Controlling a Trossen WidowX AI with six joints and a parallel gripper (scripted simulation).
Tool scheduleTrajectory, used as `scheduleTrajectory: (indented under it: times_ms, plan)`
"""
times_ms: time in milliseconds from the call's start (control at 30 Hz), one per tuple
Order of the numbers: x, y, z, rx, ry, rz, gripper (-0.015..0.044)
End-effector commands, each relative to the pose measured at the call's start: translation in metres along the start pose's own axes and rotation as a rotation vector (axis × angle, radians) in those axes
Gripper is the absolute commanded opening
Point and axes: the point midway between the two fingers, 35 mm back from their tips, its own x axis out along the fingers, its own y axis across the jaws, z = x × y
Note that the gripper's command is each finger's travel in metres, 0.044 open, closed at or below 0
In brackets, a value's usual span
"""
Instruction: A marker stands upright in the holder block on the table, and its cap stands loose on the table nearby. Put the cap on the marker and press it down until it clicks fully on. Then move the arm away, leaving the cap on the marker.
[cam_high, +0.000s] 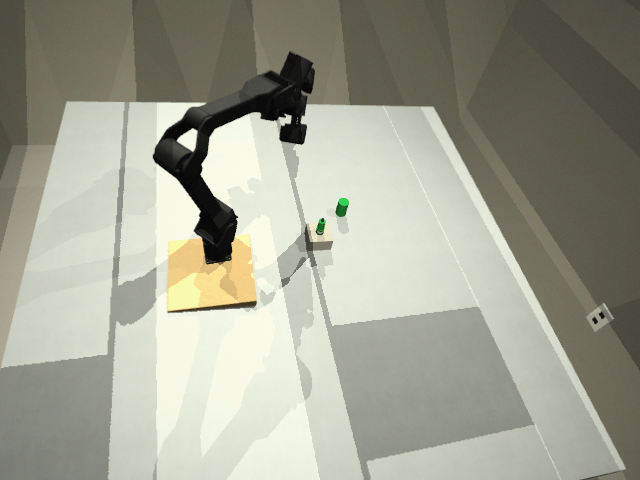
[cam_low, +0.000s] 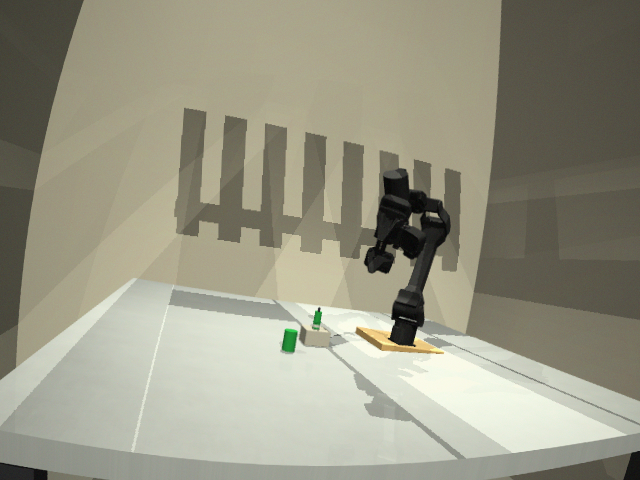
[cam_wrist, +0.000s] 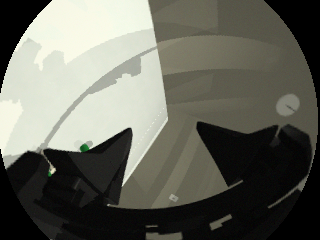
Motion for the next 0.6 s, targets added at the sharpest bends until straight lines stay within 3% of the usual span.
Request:
scheduleTrajectory:
  times_ms: [0, 167, 567]
  plan:
    - [0.001, 0.001, -0.001, 0.019, 0.001, 0.005, 0.0374]
    - [0.015, 0.017, -0.029, 0.513, 0.06, 0.126, 0.0257]
    - [0.043, 0.078, -0.098, 1.866, 0.468, 0.322, 0.0257]
